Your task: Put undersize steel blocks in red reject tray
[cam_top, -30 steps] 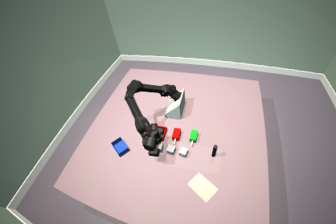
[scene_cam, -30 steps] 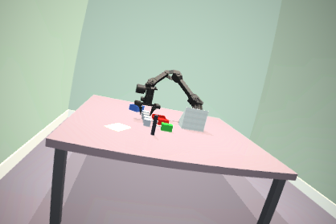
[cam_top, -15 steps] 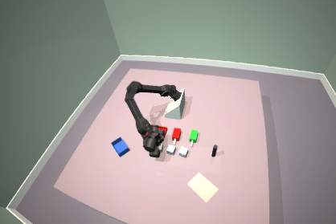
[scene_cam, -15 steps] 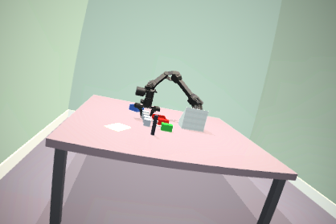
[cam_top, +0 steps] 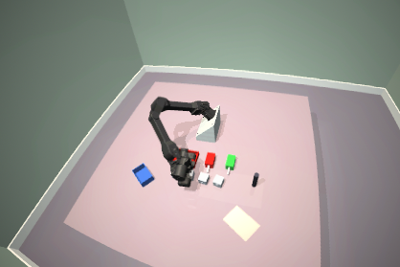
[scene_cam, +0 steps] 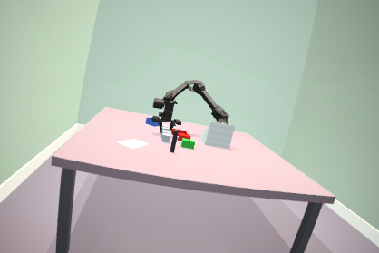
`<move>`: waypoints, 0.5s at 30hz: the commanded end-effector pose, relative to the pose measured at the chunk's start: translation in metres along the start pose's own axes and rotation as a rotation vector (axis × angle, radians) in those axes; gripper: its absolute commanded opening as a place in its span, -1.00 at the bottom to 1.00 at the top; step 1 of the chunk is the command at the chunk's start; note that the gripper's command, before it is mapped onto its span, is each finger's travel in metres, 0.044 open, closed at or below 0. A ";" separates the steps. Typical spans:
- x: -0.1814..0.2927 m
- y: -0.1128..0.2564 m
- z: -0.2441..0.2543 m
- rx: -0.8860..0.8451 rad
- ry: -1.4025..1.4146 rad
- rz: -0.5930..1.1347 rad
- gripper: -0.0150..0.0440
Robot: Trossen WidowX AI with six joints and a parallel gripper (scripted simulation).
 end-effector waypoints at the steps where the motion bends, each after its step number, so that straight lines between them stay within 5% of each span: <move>1: 0.003 0.041 0.004 -0.026 0.003 0.008 -0.42; 4: 0.002 0.071 -0.007 -0.025 0.006 0.004 -0.49; 15: -0.012 0.075 -0.045 -0.023 0.124 0.002 -0.49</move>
Point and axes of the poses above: the point midway between the two fingers, 35 mm back from their tips, its own y axis back along the fingers, its own z axis across the jaws, x = y × z, the point moved 1 cm from there along y, back along the fingers, and after that the axes turned 11 degrees about -y, right-handed, at the moved point
